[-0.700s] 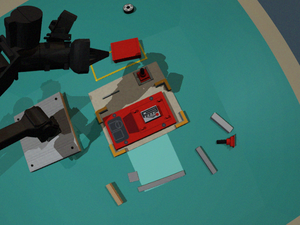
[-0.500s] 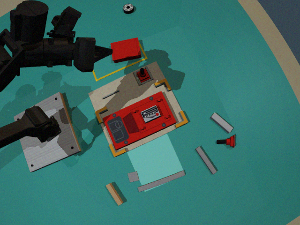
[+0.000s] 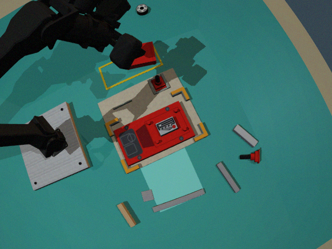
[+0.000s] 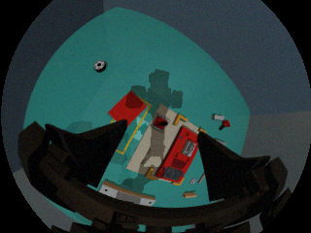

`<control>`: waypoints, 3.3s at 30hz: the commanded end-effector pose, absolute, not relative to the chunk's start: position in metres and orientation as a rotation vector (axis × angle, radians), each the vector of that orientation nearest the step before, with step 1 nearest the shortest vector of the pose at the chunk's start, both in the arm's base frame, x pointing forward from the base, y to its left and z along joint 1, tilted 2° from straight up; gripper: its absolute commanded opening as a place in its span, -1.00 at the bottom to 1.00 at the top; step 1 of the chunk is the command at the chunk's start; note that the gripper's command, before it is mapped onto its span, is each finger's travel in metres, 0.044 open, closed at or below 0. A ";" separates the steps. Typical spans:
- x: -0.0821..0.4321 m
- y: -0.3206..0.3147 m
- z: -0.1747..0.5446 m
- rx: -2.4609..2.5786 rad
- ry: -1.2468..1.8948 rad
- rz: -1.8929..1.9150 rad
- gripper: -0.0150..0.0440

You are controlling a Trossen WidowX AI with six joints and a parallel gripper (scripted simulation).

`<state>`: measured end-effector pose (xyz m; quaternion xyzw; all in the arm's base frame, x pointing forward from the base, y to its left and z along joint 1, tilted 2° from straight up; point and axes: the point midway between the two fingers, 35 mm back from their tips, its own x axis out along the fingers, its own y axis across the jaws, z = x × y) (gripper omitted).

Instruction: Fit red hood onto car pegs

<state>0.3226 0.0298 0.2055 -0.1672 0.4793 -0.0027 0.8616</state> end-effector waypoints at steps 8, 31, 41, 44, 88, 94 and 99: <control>0.349 0.055 0.158 -0.019 1.253 -0.105 1.00; 0.365 0.084 0.096 0.324 1.519 -0.339 1.00; 0.365 0.084 0.090 0.324 1.519 -0.339 1.00; 0.366 0.083 0.088 0.324 1.519 -0.339 1.00; 0.367 0.082 0.063 0.324 1.519 -0.339 1.00; 0.368 0.082 0.060 0.324 1.519 -0.340 1.00; 0.368 0.082 0.057 0.324 1.519 -0.340 1.00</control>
